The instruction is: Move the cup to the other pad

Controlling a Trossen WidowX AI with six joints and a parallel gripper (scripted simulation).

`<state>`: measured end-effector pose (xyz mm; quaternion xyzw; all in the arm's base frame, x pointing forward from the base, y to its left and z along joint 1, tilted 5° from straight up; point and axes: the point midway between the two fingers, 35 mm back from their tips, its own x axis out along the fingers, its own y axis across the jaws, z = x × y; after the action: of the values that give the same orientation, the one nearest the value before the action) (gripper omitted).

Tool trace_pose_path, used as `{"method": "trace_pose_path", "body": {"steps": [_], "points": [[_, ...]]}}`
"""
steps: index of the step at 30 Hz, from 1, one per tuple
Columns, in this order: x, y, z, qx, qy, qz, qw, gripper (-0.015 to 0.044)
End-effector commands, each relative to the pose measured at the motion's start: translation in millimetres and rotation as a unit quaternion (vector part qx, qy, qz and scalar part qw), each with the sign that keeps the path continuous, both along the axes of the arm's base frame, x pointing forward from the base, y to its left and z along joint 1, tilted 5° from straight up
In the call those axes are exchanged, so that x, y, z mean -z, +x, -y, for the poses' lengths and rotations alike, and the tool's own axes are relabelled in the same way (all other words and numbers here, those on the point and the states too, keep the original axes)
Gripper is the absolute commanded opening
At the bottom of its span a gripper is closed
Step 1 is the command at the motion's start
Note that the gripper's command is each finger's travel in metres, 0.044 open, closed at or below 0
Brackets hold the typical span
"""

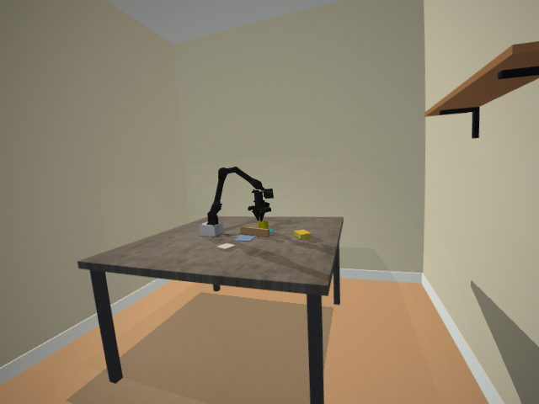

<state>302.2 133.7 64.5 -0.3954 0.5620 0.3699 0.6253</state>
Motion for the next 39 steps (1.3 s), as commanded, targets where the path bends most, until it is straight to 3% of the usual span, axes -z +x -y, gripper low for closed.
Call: {"method": "trace_pose_path", "body": {"steps": [1, 11, 22, 39], "points": [[-10, 1, 0, 0.002, 0.000, 0.004, 1.000, 0.0147], [-22, -5, 0, 0.002, 0.000, 0.004, 1.000, 0.0147], [-22, -5, 0, 0.000, 0.000, 0.001, 1.000, 0.0435], [-81, -14, 1, 0.002, 0.000, 0.004, 1.000, 0.0440]]}}
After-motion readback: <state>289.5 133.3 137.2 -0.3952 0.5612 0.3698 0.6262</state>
